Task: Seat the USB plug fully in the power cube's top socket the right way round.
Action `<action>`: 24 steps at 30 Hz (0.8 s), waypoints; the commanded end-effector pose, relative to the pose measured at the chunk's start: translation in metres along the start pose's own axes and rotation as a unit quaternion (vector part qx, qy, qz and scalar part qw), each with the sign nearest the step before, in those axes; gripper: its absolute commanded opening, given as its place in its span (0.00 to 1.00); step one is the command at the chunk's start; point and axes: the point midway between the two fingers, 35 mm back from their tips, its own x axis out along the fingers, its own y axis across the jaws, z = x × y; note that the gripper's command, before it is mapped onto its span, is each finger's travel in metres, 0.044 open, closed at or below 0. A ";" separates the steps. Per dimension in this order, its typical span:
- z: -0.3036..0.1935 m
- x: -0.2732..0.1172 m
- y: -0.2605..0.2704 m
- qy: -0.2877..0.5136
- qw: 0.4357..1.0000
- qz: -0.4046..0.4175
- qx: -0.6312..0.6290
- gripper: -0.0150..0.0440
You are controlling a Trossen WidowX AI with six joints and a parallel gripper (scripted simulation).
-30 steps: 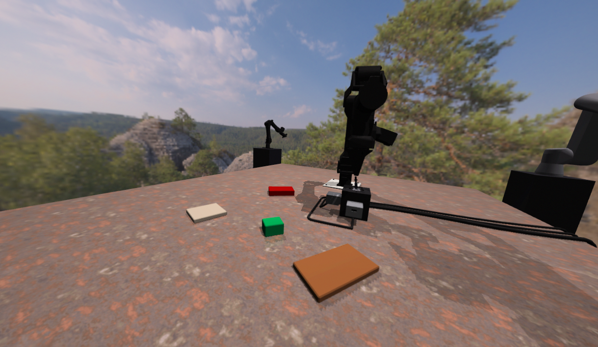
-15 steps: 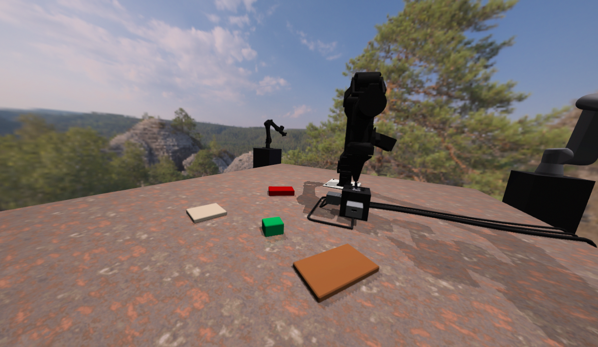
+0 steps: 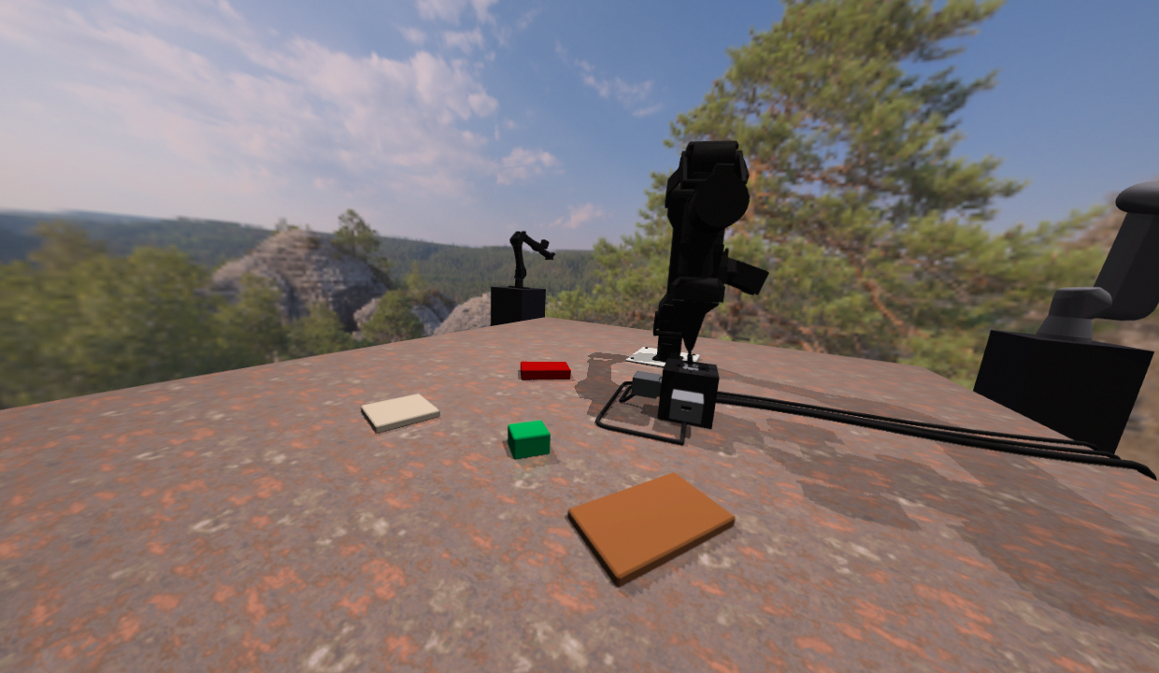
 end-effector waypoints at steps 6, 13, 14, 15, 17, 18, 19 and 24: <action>0.000 0.000 0.000 0.000 1.000 0.000 0.000 0.25; 0.000 0.000 0.000 0.000 1.000 0.000 0.000 0.25; 0.000 0.000 0.000 0.000 1.000 0.000 0.000 0.25; 0.000 0.000 0.000 0.000 1.000 0.000 0.000 0.25; 0.000 0.000 0.000 0.000 1.000 0.000 0.000 0.25; 0.000 0.000 0.000 0.000 1.000 0.000 0.000 0.25; 0.000 0.000 0.000 0.000 1.000 0.000 0.000 0.25; 0.000 -0.001 0.000 0.000 1.000 0.000 0.000 0.25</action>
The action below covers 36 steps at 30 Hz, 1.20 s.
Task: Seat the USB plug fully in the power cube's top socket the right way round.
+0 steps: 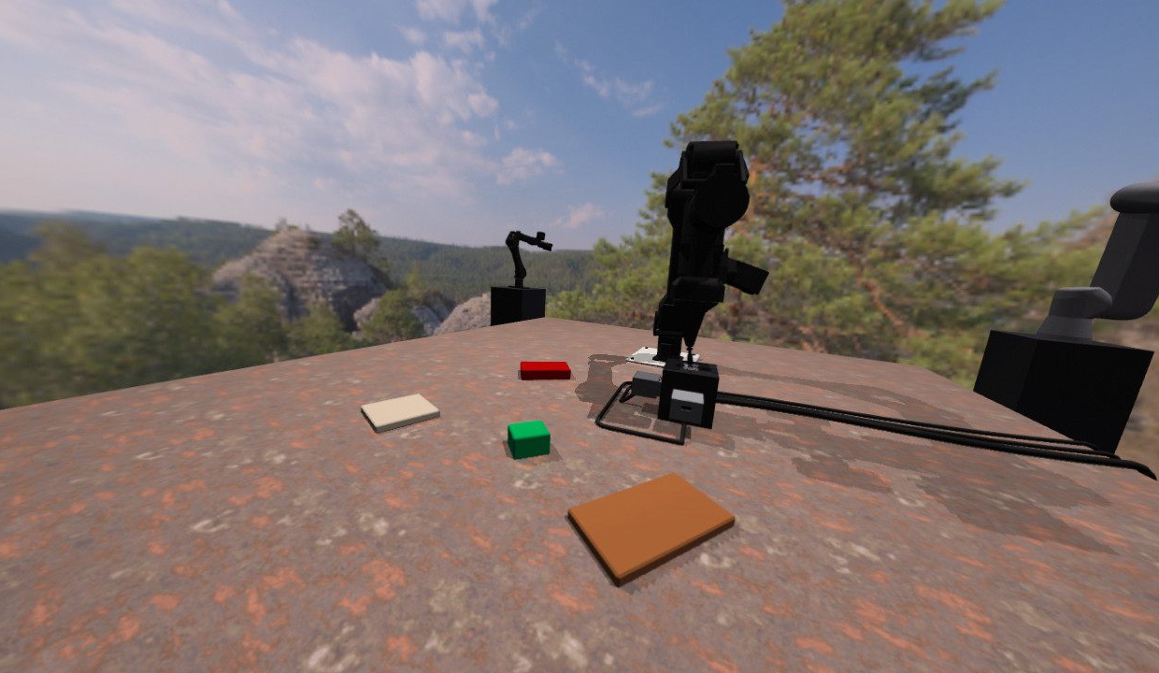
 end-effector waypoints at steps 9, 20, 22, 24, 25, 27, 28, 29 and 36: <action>0.000 -0.007 0.000 0.000 1.000 0.000 0.000 0.25; 0.000 -0.014 0.000 0.000 1.000 0.000 0.000 0.25; 0.000 -0.016 0.000 0.000 1.000 0.000 0.000 0.25; 0.000 -0.017 0.000 0.000 1.000 0.000 0.000 0.25; 0.000 -0.018 0.000 0.000 1.000 0.000 0.000 0.25; 0.000 -0.019 0.000 0.000 1.000 0.000 0.000 0.25; 0.000 -0.020 0.000 0.000 1.000 0.000 0.000 0.25; 0.000 -0.020 0.000 0.000 1.000 0.000 0.000 0.25; 0.000 -0.025 0.000 0.000 1.000 0.000 0.000 0.25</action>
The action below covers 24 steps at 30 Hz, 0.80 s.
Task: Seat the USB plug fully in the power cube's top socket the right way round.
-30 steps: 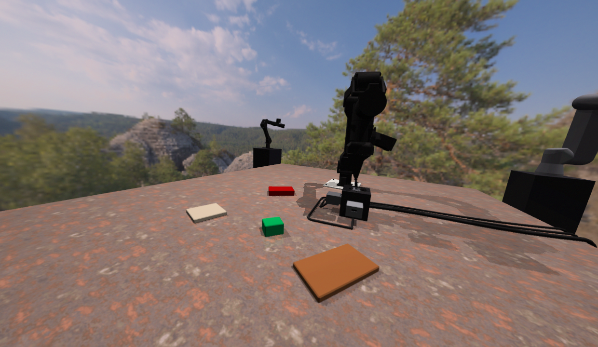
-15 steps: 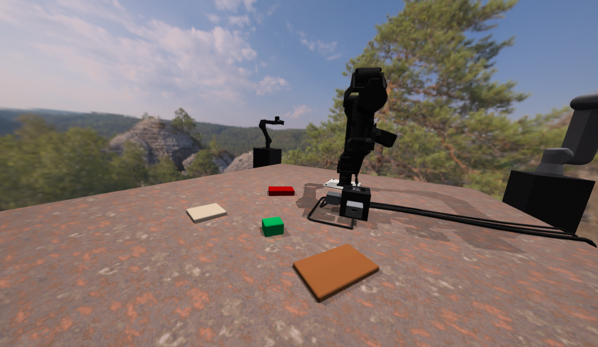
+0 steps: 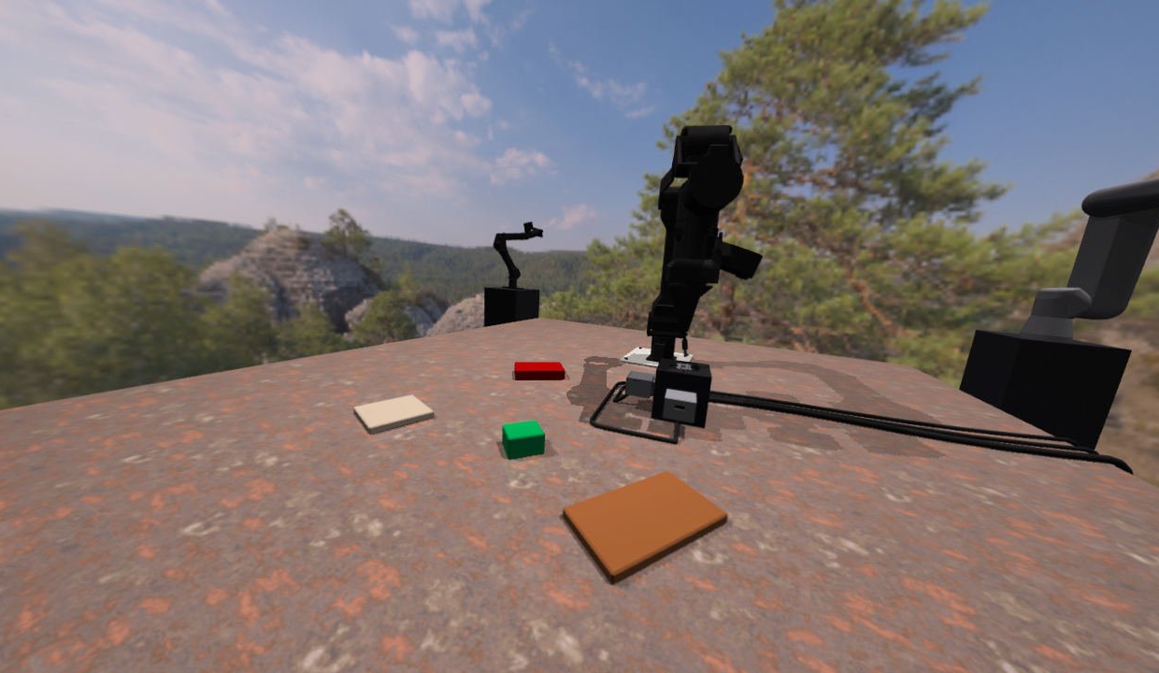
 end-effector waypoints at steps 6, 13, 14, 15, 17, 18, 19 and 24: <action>0.000 -0.006 0.000 0.000 1.000 0.000 0.001 0.25; 0.000 -0.005 0.000 0.000 0.999 0.000 0.033 0.25; 0.000 -0.005 0.000 0.000 0.999 0.000 0.043 0.25; 0.000 -0.005 0.000 0.000 0.998 0.000 0.055 0.25; 0.000 -0.005 0.000 0.000 0.997 0.000 0.081 0.25; 0.000 -0.005 0.000 0.000 0.995 0.000 0.096 0.25; 0.000 -0.005 0.000 0.000 0.994 0.000 0.110 0.25; 0.000 -0.005 0.000 0.000 0.984 0.000 0.176 0.25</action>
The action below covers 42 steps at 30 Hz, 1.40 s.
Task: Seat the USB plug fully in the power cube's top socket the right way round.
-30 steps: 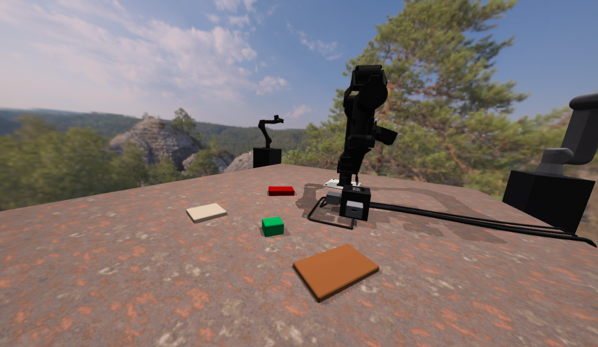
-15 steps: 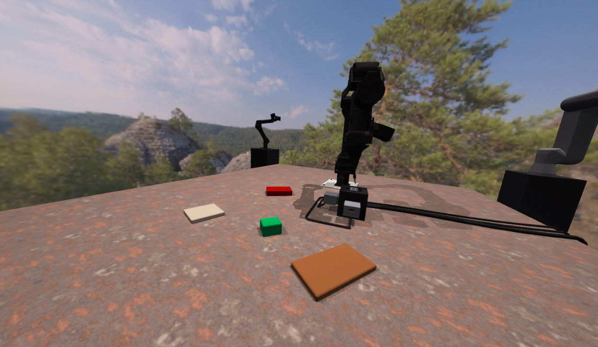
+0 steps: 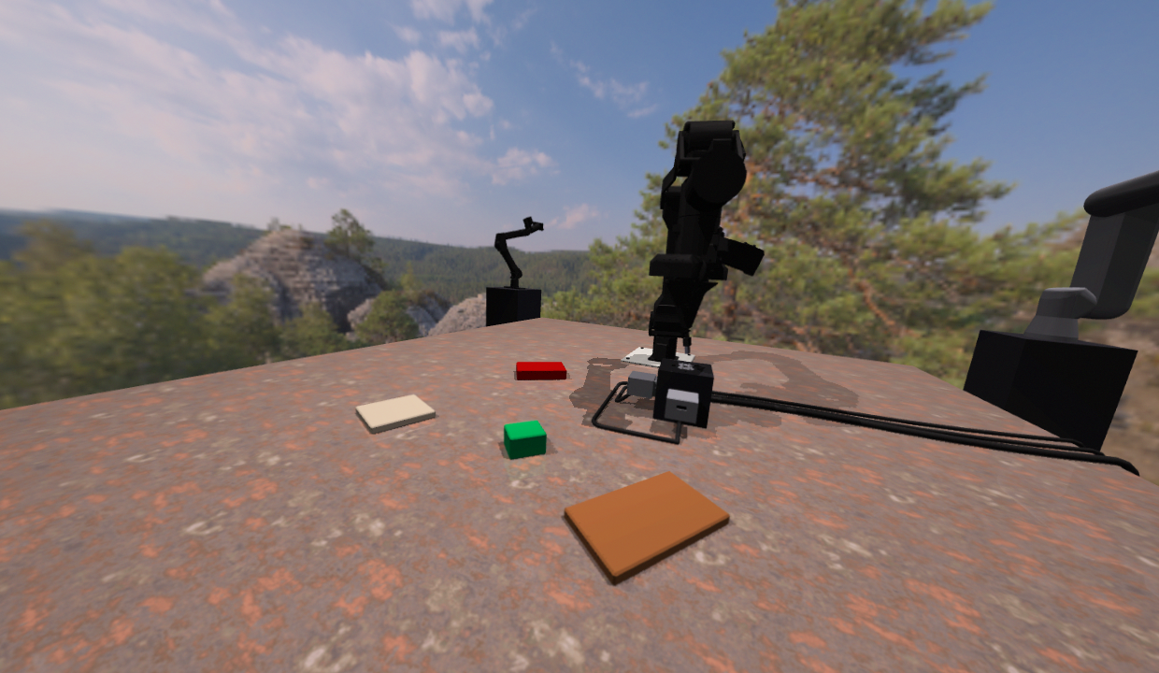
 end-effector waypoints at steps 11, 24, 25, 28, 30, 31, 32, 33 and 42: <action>0.000 0.000 0.000 0.000 0.984 0.000 0.176 0.25; 0.000 0.000 0.000 0.000 0.940 0.000 0.341 0.25; 0.000 0.000 0.000 0.000 0.936 0.000 0.353 0.25; 0.000 0.000 0.000 0.000 0.921 0.000 0.389 0.25; 0.000 0.000 0.000 0.000 0.911 0.000 0.413 0.25; 0.000 0.000 0.000 0.000 0.905 0.000 0.425 0.25; 0.000 0.000 0.000 0.000 0.899 0.000 0.437 0.25; 0.000 0.000 0.000 0.000 0.894 0.000 0.449 0.25; 0.000 0.000 0.000 0.000 0.835 0.000 0.551 0.25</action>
